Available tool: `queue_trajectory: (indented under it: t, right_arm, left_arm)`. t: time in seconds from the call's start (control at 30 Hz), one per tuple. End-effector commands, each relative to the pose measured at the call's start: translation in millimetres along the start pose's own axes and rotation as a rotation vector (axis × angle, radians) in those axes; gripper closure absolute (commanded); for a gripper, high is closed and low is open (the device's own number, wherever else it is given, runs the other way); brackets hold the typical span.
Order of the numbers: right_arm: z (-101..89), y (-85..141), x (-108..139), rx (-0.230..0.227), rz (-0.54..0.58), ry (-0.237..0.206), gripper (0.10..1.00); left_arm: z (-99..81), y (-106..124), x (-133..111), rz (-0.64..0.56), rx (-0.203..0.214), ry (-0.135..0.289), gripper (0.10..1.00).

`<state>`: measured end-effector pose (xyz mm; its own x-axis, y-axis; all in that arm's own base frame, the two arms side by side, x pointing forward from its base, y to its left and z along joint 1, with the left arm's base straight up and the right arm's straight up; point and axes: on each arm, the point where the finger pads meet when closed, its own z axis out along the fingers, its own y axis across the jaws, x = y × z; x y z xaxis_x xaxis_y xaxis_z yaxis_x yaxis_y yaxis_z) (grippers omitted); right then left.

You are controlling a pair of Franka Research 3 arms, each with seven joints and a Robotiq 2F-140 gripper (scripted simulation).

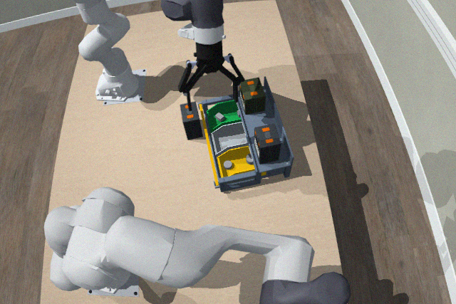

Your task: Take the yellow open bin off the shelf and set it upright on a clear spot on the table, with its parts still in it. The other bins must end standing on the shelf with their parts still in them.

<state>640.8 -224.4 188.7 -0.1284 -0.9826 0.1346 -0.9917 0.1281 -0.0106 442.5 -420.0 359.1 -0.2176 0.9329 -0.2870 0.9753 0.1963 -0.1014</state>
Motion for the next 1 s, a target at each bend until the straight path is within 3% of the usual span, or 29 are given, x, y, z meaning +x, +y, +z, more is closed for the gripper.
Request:
queue_trajectory:
  t: [0.0, 0.07, 0.1, 0.57, 0.63, 0.67, 0.97]
  right_arm:
    - [-4.9, 15, 26, -0.026, -0.044, -0.017, 0.098]
    - [-4.9, 15, 26, -0.026, -0.044, -0.017, 0.098]
    - [-8.3, 22, 46, -0.030, -0.026, -0.021, 0.098]
    - [-21.5, 54, 117, -0.041, 0.042, -0.033, 0.098]
    - [-21.5, 54, 117, -0.041, 0.042, -0.033, 0.098]
    - [-24.2, 61, 131, -0.043, 0.055, -0.036, 0.098]
    - [-32.5, 85, 171, -0.049, 0.096, -0.043, 0.098]
  left_arm:
    - [2.6, -5, 9, -0.029, 0.021, 0.027, 0.098]
    - [2.6, -5, 9, -0.029, 0.021, 0.027, 0.098]
    - [2.6, -5, 9, -0.029, 0.021, 0.027, 0.098]
    - [2.5, -5, 9, -0.056, 0.017, 0.026, 0.098]
    - [2.5, -5, 9, -0.056, 0.017, 0.026, 0.098]
    - [2.5, -5, 9, -0.062, 0.016, 0.025, 0.098]
    - [2.1, -6, 10, -0.161, 0.002, 0.019, 0.098]
